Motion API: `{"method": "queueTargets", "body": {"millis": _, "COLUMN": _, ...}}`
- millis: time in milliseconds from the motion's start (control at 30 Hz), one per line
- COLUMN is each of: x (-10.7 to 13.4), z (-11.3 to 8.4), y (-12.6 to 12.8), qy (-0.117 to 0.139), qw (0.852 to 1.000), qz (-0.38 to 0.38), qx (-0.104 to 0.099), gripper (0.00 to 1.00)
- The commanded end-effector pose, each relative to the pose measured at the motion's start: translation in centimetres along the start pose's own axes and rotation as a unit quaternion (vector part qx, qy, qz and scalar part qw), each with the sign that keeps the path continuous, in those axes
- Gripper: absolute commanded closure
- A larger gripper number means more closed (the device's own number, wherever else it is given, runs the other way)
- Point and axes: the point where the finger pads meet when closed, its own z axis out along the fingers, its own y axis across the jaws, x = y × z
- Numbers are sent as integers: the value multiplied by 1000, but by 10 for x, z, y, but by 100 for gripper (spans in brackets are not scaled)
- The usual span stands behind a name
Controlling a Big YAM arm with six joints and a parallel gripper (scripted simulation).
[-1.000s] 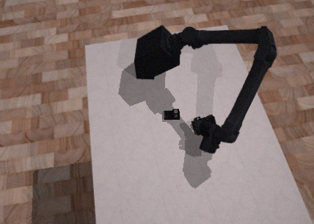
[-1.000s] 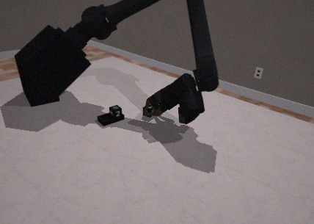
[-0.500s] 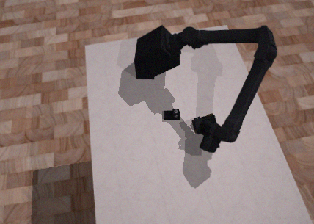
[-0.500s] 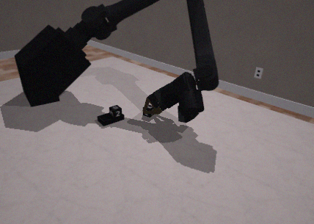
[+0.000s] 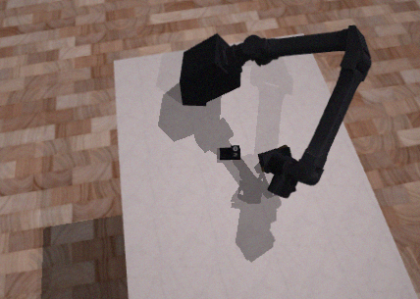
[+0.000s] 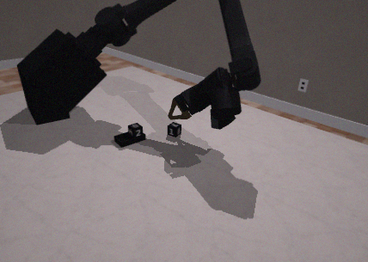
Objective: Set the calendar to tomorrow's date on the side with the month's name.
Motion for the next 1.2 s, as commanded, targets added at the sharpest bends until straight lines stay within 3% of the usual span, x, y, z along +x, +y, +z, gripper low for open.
{"method": "queueTargets", "body": {"millis": 0, "x": 14, "z": -22, "y": -2, "qy": -18, "qw": 1000, "qz": -3, "qx": 0, "gripper": 34}}
{"method": "queueTargets", "body": {"millis": 433, "x": 19, "z": -23, "y": -8, "qy": -16, "qw": 1000, "qz": -1, "qx": -3, "gripper": 34}}
{"method": "queueTargets", "body": {"millis": 567, "x": 17, "z": -27, "y": -6, "qy": -55, "qw": 998, "qz": 3, "qx": 5, "gripper": 34}}
{"method": "queueTargets", "body": {"millis": 767, "x": 18, "z": -27, "y": -5, "qy": -141, "qw": 990, "qz": 2, "qx": 4, "gripper": 34}}
{"method": "queueTargets", "body": {"millis": 933, "x": 19, "z": -27, "y": -5, "qy": -156, "qw": 988, "qz": 1, "qx": 4, "gripper": 34}}
{"method": "queueTargets", "body": {"millis": 1000, "x": 16, "z": -14, "y": -8, "qy": -141, "qw": 990, "qz": 5, "qx": -4, "gripper": 34}}
{"method": "queueTargets", "body": {"millis": 1033, "x": 16, "z": -15, "y": -9, "qy": -145, "qw": 989, "qz": 6, "qx": -5, "gripper": 34}}
{"method": "queueTargets", "body": {"millis": 1067, "x": 19, "z": -26, "y": -6, "qy": -164, "qw": 986, "qz": 2, "qx": 4, "gripper": 34}}
{"method": "queueTargets", "body": {"millis": 1167, "x": 19, "z": -26, "y": -6, "qy": -198, "qw": 980, "qz": 2, "qx": 5, "gripper": 34}}
